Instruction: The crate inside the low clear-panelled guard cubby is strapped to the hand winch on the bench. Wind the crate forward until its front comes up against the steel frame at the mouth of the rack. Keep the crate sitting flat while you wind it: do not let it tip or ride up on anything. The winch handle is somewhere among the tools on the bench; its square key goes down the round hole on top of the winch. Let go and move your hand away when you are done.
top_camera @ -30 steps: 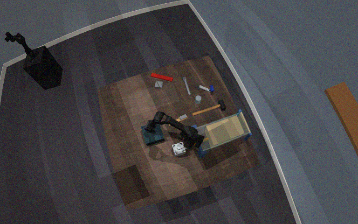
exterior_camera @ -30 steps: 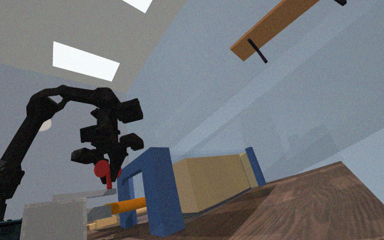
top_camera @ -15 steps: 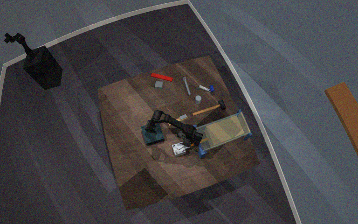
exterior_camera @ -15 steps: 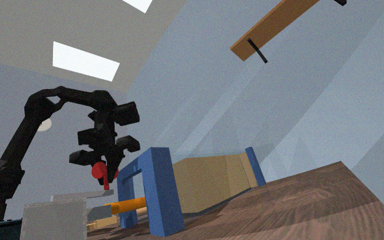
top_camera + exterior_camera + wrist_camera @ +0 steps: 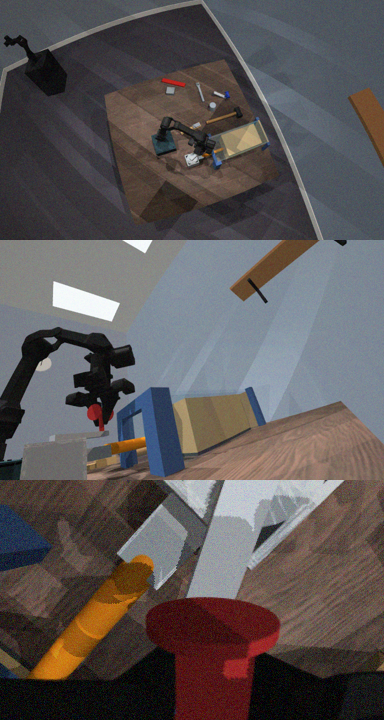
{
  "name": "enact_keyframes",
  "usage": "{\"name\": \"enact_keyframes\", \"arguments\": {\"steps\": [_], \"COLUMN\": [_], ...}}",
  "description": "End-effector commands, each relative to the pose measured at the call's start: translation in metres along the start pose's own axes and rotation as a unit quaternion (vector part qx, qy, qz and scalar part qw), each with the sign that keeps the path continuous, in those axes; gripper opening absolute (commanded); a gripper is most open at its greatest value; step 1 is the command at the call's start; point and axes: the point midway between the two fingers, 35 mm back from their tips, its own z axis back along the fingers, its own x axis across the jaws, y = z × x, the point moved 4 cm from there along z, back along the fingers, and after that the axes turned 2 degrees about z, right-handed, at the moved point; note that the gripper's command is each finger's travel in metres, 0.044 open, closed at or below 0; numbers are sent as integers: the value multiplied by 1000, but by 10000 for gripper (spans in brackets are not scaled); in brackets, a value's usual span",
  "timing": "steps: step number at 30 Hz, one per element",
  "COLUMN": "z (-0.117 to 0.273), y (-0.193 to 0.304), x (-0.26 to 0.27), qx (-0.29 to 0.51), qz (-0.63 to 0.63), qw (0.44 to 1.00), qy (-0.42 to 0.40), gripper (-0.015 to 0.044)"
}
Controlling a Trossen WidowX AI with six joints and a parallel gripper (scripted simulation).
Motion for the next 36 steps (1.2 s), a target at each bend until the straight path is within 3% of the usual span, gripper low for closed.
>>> {"name": "enact_keyframes", "arguments": {"steps": [1,36], "z": [-3,-2], "y": [5,2], "x": [-13,-55], "qx": [6,6], "qz": [2,2], "qw": [1000,1000], "qy": [18,20], "gripper": [0,0]}}
